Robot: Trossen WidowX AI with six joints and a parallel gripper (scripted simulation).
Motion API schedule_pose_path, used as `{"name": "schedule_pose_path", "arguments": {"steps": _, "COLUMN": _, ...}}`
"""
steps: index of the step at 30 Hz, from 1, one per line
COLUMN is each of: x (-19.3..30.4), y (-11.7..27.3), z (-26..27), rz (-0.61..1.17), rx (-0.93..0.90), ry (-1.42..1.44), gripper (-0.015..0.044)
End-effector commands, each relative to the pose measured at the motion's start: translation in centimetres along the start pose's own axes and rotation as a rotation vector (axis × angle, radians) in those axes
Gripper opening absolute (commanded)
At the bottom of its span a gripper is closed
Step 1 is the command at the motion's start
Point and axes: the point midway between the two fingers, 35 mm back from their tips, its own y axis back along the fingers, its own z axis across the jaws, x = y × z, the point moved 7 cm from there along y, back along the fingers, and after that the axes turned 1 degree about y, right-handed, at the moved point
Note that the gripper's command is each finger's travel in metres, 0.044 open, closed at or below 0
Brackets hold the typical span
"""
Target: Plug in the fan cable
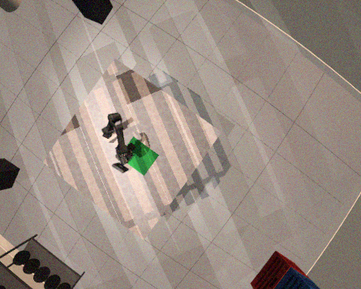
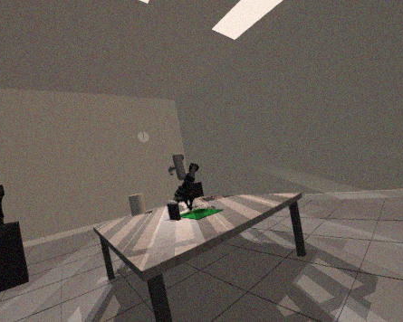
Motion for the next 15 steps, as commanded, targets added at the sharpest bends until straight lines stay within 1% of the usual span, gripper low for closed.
{"name": "schedule_pose_path", "arguments": {"steps": 1, "x": 0.16, "y": -0.13, "z": -0.02, "rz": 0.0, "rx": -0.003, "ry": -0.007, "gripper": 0.0}}
{"name": "schedule_pose_path", "arguments": {"steps": 15, "x": 0.43, "y": -0.32, "z": -0.03, "rz": 0.0, "rx": -0.003, "ry": -0.011, "gripper": 0.0}}
